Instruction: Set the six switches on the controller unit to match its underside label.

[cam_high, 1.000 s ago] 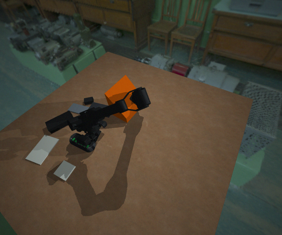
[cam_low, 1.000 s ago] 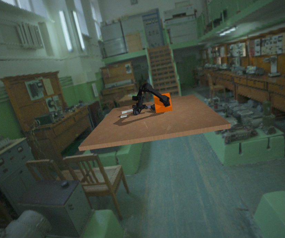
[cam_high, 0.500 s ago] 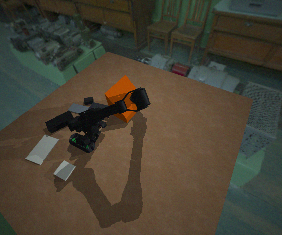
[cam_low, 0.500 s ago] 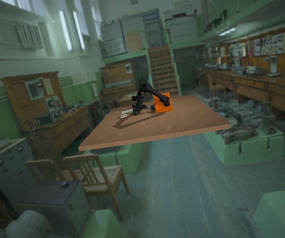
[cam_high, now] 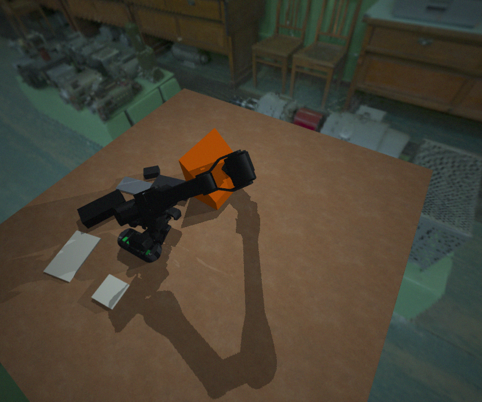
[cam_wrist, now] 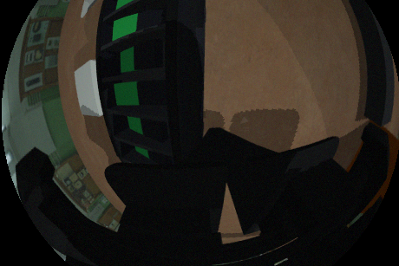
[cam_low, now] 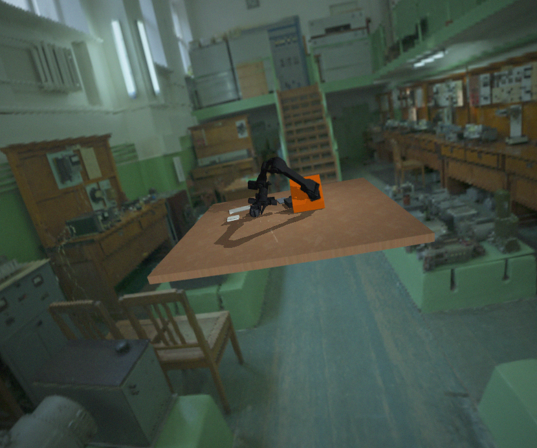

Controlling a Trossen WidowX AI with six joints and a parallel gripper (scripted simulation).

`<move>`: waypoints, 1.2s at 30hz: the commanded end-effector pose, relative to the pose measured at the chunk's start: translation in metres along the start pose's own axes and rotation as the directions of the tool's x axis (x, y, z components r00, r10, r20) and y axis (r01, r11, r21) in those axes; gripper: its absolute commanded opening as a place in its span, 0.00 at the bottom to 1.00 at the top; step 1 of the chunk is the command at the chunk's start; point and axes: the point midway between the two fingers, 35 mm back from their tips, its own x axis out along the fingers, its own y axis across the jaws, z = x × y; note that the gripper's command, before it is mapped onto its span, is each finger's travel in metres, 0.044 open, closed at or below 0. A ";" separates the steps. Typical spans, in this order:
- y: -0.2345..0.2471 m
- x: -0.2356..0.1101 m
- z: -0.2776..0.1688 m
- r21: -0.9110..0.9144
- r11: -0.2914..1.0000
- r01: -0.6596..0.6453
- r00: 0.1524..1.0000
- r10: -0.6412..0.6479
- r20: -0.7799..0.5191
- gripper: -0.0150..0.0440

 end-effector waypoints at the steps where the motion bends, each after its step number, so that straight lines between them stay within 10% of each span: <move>1: 0.011 0.003 0.001 -0.030 0.999 -0.011 1.000 0.011 0.002 0.25; 24: -0.012 -0.059 -0.003 -0.029 1.000 -0.008 1.000 0.008 0.004 0.25; 36: 0.031 -0.067 0.038 -0.009 0.998 0.062 0.998 -0.062 -0.013 0.79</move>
